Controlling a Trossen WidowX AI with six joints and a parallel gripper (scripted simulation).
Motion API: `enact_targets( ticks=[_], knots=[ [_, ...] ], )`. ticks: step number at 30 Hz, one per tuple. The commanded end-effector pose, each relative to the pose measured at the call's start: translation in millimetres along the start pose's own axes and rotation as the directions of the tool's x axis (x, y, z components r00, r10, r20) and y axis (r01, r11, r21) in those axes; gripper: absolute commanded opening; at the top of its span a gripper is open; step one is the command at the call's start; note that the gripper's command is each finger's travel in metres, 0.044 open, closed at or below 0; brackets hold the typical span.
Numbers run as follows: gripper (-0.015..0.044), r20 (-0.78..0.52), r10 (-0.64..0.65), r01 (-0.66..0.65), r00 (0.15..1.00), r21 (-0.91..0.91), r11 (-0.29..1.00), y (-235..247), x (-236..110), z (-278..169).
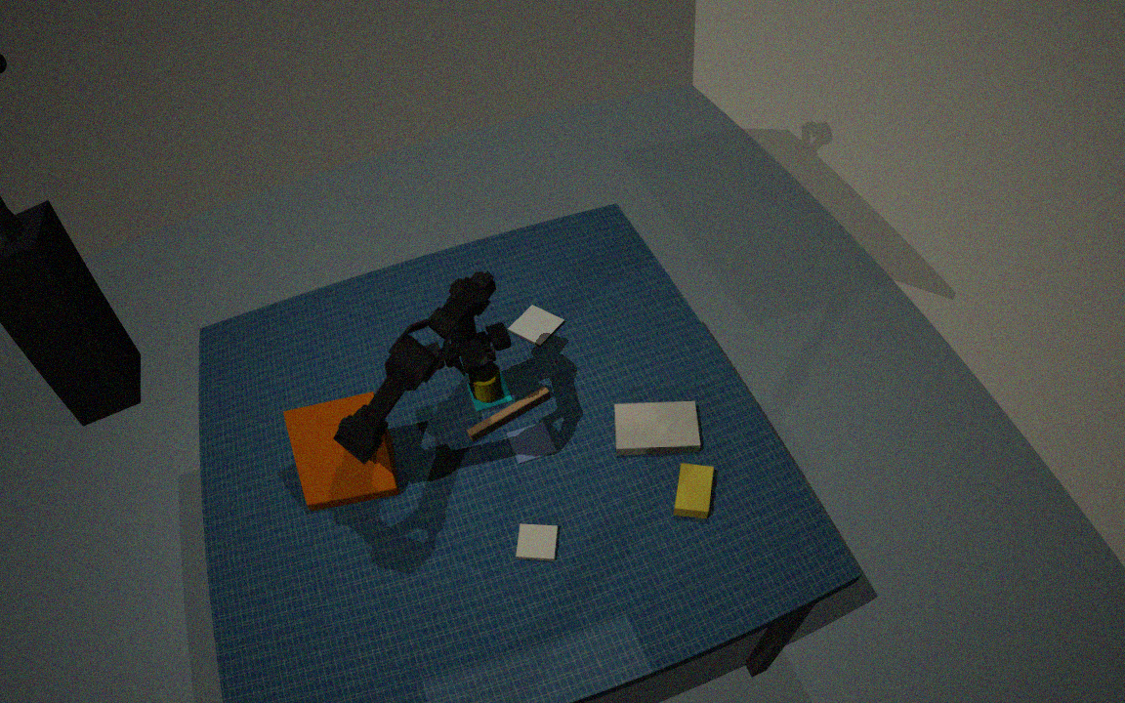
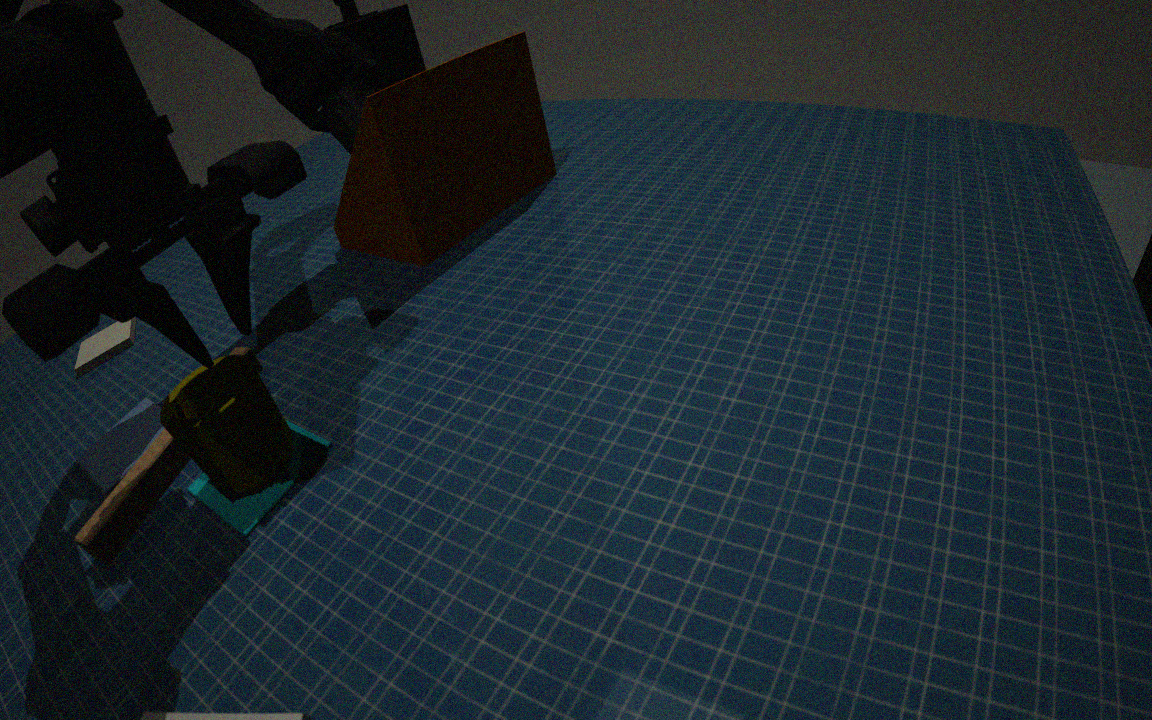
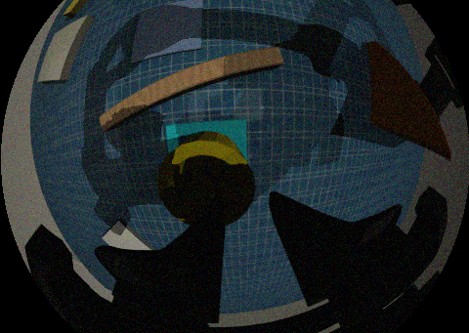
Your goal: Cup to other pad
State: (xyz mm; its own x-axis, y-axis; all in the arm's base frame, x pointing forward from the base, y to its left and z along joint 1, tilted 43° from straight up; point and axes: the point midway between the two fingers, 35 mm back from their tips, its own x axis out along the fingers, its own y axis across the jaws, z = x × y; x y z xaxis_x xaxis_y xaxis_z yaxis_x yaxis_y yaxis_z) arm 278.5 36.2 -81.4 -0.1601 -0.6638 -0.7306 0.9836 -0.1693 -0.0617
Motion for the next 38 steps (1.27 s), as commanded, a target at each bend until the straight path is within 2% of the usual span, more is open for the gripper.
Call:
enact_targets(
  ticks=[1, 3, 14, 29, 38],
  knots=[
    [0.0146, -0.007, 0.002, -0.002, 1.000, 0.007, 1.000, 0.0, -8.0, 0.3],
    [0.0146, -0.007, 0.002, -0.002, 1.000, 0.007, 1.000, -0.1, -8.2, 0.1],
    [0.0435, -0.002, 0.002, -0.002, 1.000, 0.001, 1.000, 0.3, -8.0, -0.5],
    [0.0440, -0.009, 0.001, -0.001, 1.000, 0.006, 1.000, 1.2, -66.1, -1.6],
    [0.0440, -0.005, 0.005, -0.005, 1.000, 0.001, 1.000, 1.9, -64.0, -2.7]
  ],
)
